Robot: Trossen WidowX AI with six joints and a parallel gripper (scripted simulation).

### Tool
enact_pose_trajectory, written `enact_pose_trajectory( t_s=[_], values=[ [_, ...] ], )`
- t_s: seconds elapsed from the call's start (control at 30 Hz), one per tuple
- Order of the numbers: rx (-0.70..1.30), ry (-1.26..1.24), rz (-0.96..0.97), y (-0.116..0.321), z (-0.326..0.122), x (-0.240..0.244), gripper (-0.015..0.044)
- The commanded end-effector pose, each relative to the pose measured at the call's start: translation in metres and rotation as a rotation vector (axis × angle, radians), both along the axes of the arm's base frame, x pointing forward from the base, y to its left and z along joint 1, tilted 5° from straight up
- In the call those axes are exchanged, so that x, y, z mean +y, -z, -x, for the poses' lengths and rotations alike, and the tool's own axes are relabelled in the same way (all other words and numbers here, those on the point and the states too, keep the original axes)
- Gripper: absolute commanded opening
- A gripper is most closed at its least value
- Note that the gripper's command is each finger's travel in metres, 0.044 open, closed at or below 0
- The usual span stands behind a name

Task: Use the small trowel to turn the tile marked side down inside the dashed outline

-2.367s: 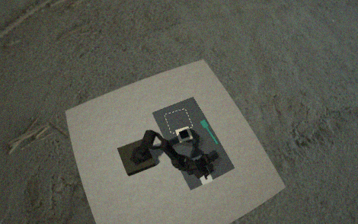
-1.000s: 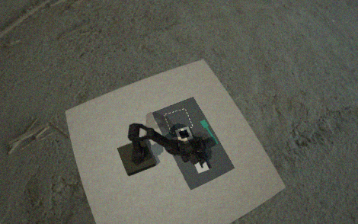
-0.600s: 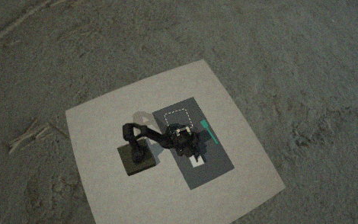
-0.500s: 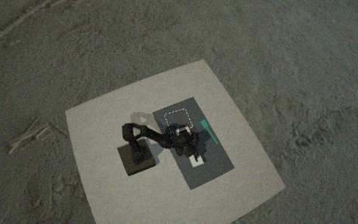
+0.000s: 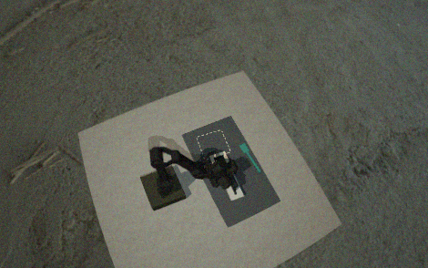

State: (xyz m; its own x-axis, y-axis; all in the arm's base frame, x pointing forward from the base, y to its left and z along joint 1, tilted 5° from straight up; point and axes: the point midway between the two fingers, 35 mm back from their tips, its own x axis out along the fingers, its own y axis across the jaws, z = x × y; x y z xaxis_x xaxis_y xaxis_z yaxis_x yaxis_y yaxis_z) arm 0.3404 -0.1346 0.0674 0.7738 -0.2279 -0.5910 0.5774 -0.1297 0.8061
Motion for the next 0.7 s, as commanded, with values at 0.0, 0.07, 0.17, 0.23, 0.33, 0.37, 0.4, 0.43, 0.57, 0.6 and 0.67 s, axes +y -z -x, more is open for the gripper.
enact_pose_trajectory(
  t_s=[0.0,0.07,0.17,0.23,0.33,0.37,0.4,0.43,0.57,0.6,0.67],
  values=[
    [-0.005,0.006,0.005,0.005,-0.001,-0.002,0.0000],
    [-0.005,0.006,0.004,0.008,-0.001,-0.002,0.0000],
    [-0.005,0.007,0.004,0.013,-0.001,-0.002,0.0000],
    [-0.005,0.007,0.004,0.016,-0.001,-0.002,0.0000],
    [-0.005,0.007,0.004,0.020,-0.001,-0.002,0.0000],
    [-0.005,0.007,0.004,0.020,-0.001,-0.002,0.0000],
    [-0.005,0.007,0.004,0.020,-0.001,-0.002,0.0000],
    [-0.005,0.007,0.004,0.020,-0.002,-0.001,0.0000],
    [-0.005,0.007,0.003,0.020,-0.004,0.005,0.0000],
    [-0.004,0.007,0.002,0.020,-0.004,0.006,0.0000],
    [-0.004,0.007,0.002,0.020,-0.005,0.009,0.0000]
  ],
)
